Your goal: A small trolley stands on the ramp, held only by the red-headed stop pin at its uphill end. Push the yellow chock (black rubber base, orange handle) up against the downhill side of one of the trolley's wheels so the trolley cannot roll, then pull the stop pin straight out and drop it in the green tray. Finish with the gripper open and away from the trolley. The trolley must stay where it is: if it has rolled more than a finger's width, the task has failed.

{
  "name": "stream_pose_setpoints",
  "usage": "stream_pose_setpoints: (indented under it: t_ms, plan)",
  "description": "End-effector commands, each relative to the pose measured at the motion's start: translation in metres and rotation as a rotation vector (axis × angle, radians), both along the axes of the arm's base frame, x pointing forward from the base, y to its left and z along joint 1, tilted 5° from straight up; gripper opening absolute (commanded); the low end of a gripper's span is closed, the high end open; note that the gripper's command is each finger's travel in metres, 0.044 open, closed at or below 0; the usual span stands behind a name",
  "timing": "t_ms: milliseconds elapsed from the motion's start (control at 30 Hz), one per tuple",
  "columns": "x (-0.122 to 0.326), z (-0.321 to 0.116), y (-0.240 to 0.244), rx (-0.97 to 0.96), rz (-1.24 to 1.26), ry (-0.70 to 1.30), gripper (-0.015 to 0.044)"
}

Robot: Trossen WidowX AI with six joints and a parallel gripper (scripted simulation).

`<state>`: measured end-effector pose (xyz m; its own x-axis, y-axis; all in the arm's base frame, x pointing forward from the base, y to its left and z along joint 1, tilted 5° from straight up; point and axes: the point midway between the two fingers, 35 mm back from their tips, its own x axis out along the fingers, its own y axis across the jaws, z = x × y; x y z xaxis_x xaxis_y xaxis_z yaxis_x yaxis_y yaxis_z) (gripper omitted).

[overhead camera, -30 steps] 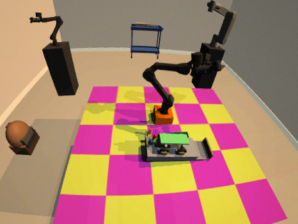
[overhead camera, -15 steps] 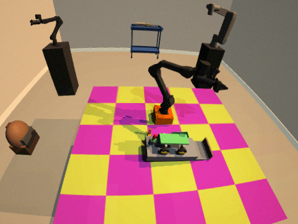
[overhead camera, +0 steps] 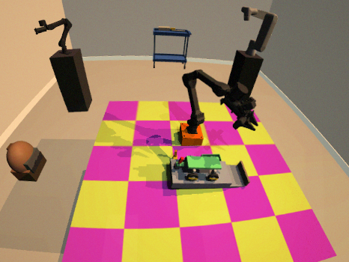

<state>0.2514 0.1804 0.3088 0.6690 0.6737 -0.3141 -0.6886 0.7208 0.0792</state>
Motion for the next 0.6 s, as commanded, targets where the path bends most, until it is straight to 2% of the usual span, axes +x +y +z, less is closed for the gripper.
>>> stream_pose_setpoints:
  t_ms: [0, 300, 567]
  plan:
    - [0.018, -0.021, -0.025, 0.001, -0.132, 0.120, 0.0190]
    - [0.046, -0.067, -0.095, 0.039, -0.468, 0.393, 0.0190]
    - [0.049, -0.105, -0.161, 0.110, -0.779, 0.623, 0.0190]
